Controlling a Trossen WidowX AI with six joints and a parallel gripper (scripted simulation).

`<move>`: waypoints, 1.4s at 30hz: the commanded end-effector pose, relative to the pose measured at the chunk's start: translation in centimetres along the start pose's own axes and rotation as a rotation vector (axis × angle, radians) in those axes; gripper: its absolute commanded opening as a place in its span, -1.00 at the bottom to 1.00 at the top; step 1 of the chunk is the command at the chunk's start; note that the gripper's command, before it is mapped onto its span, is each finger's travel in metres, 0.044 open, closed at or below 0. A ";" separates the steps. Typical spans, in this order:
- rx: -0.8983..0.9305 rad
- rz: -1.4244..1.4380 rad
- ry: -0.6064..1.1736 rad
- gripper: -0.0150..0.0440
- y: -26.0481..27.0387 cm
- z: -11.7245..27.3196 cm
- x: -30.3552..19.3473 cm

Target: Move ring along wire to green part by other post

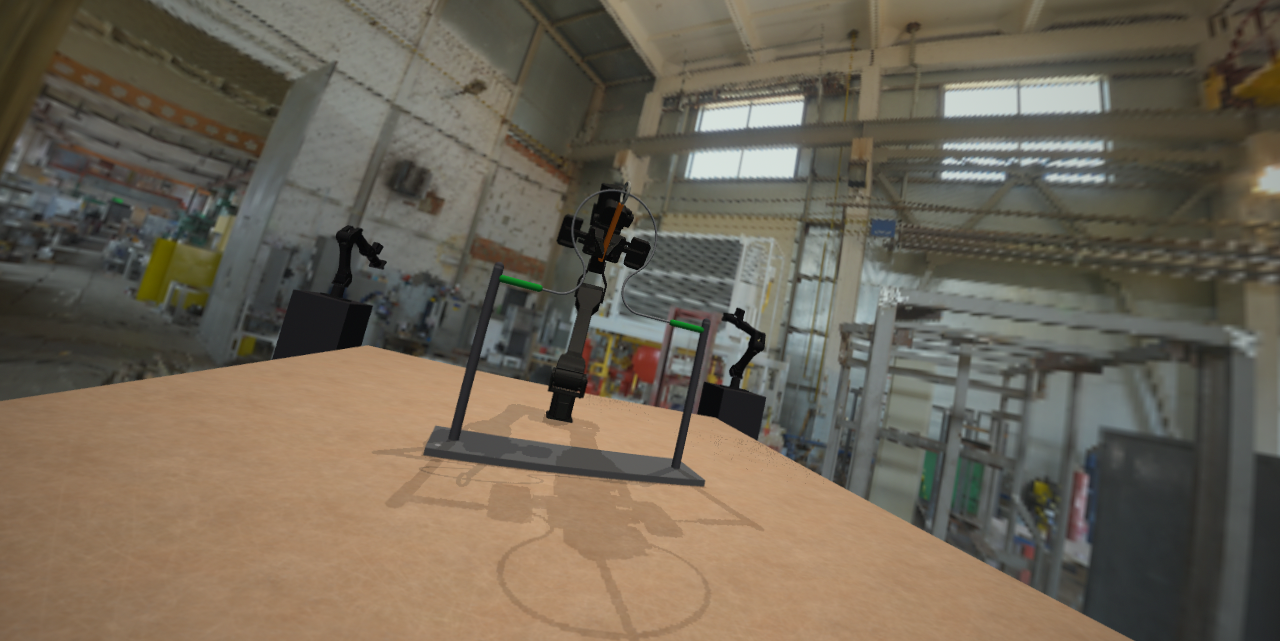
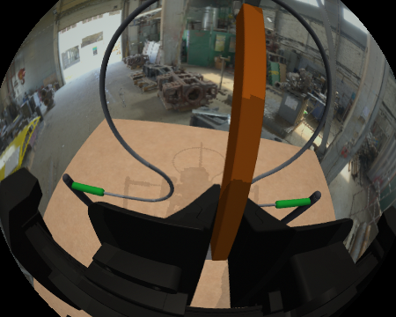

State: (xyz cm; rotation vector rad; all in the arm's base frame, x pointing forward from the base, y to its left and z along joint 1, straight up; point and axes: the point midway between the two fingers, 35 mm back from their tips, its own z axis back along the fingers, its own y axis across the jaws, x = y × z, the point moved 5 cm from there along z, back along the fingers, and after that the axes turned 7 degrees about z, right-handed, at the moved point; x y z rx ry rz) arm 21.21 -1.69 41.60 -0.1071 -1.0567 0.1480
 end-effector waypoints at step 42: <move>-0.293 0.488 -0.036 -1.00 0.0 -0.1 -0.4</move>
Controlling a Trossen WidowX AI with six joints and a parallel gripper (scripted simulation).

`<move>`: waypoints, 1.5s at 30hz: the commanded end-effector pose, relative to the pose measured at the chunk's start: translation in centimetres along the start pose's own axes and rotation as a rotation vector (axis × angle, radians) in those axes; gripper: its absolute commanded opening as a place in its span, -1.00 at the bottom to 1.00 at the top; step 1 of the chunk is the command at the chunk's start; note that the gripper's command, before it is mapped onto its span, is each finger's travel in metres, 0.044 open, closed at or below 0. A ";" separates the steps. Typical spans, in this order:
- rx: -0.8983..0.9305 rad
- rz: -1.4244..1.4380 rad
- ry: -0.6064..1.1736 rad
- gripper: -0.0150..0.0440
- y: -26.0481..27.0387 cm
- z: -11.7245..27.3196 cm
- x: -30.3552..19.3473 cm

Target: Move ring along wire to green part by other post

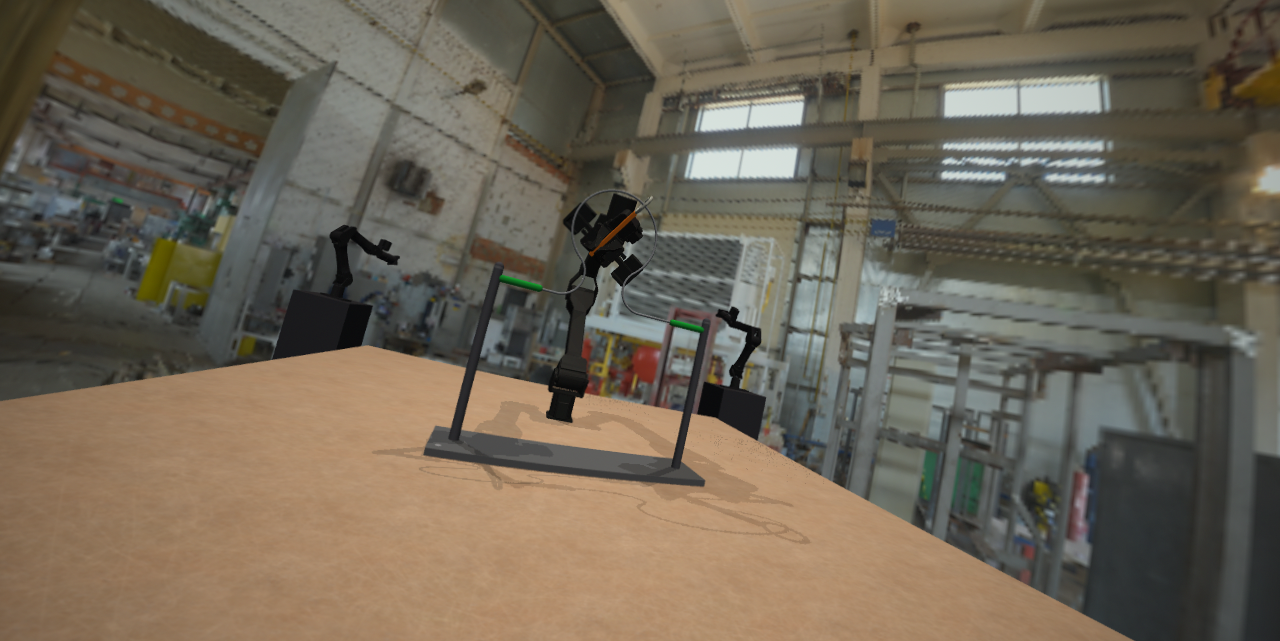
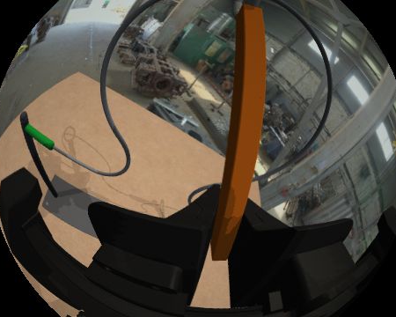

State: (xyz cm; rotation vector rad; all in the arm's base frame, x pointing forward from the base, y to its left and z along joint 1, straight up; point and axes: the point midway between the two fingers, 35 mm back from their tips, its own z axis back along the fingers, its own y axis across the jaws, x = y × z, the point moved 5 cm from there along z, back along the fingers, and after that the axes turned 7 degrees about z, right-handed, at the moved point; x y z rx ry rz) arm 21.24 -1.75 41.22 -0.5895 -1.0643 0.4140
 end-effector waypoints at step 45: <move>-0.310 0.520 -0.035 -1.00 -0.1 -0.1 -0.4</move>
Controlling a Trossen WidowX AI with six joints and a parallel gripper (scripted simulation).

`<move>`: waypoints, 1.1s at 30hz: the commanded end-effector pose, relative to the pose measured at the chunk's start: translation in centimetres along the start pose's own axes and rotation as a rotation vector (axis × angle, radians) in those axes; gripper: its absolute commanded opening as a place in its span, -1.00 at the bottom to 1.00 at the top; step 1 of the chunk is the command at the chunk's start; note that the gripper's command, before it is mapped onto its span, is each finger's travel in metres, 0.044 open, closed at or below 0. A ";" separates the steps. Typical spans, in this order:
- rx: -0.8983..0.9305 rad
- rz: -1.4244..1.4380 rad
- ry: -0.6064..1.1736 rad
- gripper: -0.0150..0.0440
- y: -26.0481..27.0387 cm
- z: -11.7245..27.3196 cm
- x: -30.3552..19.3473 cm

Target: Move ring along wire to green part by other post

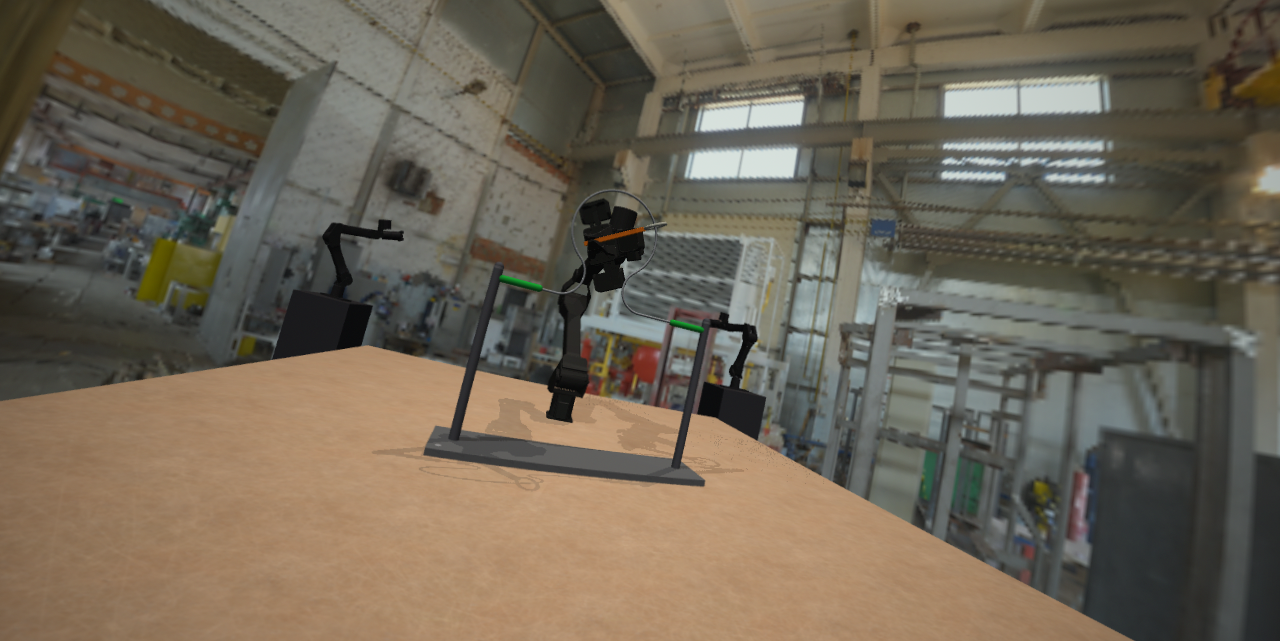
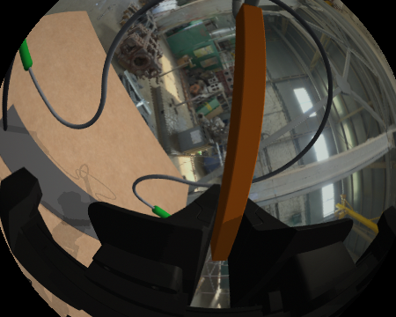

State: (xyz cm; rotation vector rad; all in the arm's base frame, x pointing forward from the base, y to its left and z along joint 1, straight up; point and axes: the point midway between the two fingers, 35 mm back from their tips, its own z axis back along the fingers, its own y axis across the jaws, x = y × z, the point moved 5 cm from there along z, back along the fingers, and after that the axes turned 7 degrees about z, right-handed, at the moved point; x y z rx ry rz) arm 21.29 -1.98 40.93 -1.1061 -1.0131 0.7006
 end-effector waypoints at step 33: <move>-0.234 0.391 -0.020 -1.00 -0.1 0.0 -0.3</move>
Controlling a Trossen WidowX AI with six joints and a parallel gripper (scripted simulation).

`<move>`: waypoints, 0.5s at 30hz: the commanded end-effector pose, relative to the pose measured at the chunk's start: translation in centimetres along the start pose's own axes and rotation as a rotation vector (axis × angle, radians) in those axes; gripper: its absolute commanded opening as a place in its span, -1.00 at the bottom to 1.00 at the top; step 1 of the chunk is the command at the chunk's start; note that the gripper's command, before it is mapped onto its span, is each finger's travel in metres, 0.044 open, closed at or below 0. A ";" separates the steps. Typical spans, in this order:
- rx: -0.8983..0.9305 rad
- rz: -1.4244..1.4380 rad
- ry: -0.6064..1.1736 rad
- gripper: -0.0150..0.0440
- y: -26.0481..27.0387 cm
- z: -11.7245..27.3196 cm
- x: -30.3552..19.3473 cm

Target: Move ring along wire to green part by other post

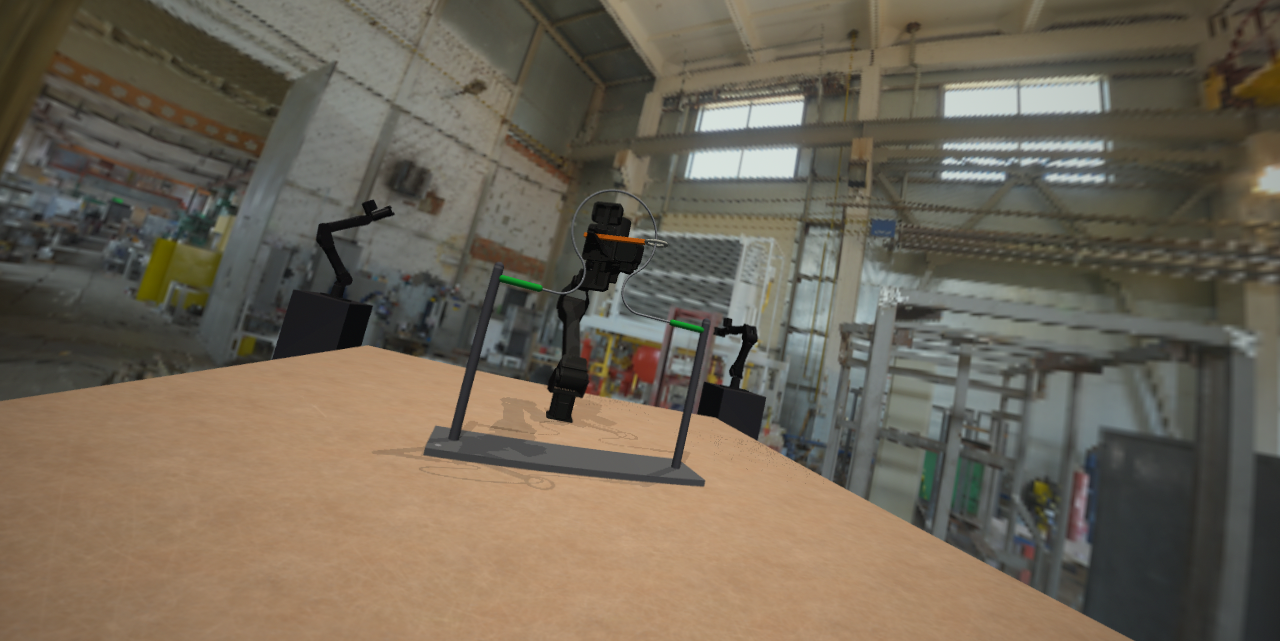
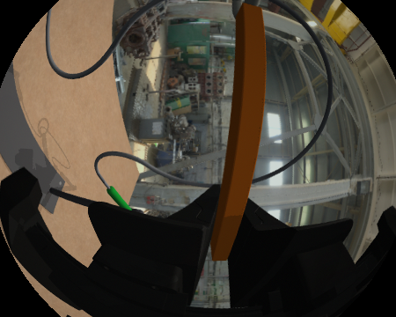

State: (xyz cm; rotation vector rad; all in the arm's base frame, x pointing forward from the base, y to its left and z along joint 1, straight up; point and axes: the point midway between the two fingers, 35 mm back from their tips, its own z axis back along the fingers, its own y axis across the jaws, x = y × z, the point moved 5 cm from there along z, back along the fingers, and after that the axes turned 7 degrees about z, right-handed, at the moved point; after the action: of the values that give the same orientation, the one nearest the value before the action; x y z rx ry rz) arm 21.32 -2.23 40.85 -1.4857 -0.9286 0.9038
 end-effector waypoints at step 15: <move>-0.121 0.197 -0.009 -1.00 0.0 0.0 -0.2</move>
State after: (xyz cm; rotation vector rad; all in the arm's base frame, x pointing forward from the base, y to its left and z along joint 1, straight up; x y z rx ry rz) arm 21.30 -2.35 40.87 -1.6577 -0.8789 0.9942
